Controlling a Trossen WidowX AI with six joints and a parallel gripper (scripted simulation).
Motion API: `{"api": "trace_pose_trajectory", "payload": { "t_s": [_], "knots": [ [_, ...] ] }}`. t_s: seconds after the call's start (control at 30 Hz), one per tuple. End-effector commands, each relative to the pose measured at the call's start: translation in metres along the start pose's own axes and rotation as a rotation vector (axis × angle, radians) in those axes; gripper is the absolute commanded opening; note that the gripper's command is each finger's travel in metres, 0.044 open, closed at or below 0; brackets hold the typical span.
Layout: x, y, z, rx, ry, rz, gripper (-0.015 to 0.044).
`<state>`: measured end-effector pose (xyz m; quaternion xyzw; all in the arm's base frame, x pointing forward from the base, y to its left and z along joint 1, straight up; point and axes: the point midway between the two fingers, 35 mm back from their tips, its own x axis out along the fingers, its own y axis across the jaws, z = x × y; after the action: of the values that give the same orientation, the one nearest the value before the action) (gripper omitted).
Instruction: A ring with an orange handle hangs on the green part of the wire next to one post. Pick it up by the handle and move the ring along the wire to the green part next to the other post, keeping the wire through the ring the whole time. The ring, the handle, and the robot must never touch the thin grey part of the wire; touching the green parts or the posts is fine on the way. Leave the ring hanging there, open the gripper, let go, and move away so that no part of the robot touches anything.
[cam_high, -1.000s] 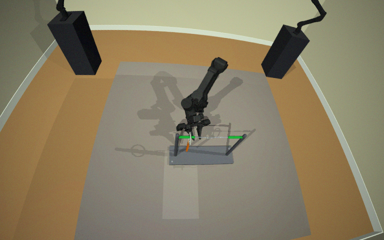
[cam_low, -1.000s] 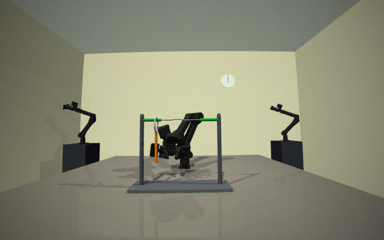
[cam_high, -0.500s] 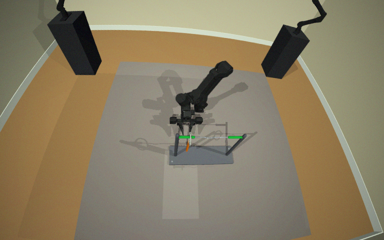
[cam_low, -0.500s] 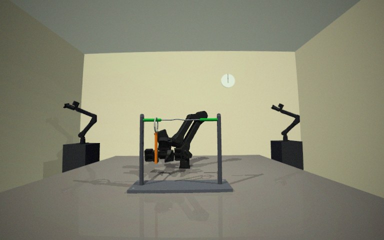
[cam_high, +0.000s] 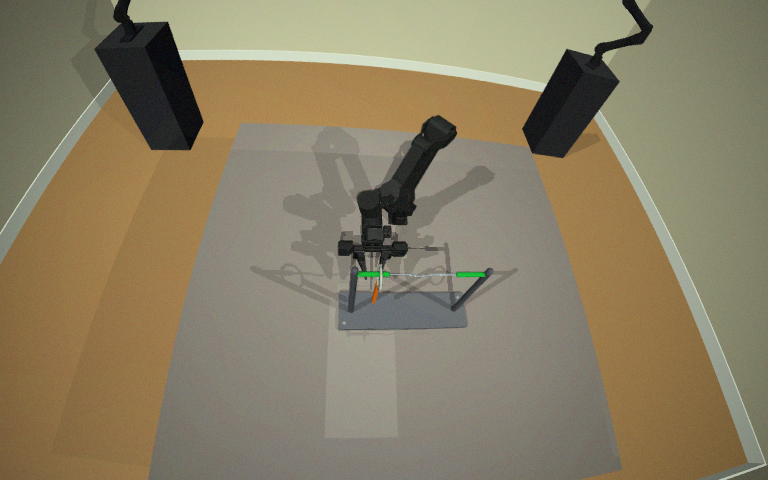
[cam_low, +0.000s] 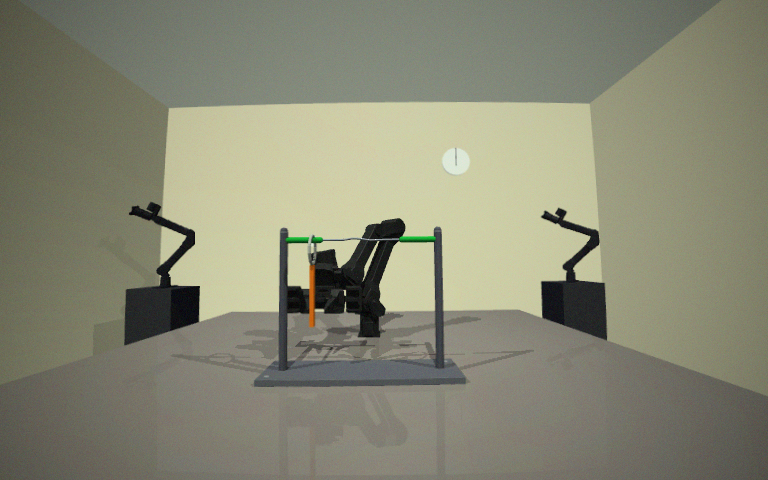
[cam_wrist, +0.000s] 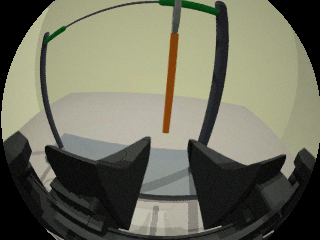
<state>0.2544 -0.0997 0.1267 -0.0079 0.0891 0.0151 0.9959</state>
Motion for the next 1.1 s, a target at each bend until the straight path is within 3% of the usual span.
{"api": "trace_pose_trajectory", "payload": {
  "t_s": [0.0,1.07],
  "knots": [
    [0.007,0.0,0.008,0.004,-0.015,-0.006,0.016],
    [0.048,-0.002,0.013,0.003,-0.016,-0.006,0.016]
  ]
}}
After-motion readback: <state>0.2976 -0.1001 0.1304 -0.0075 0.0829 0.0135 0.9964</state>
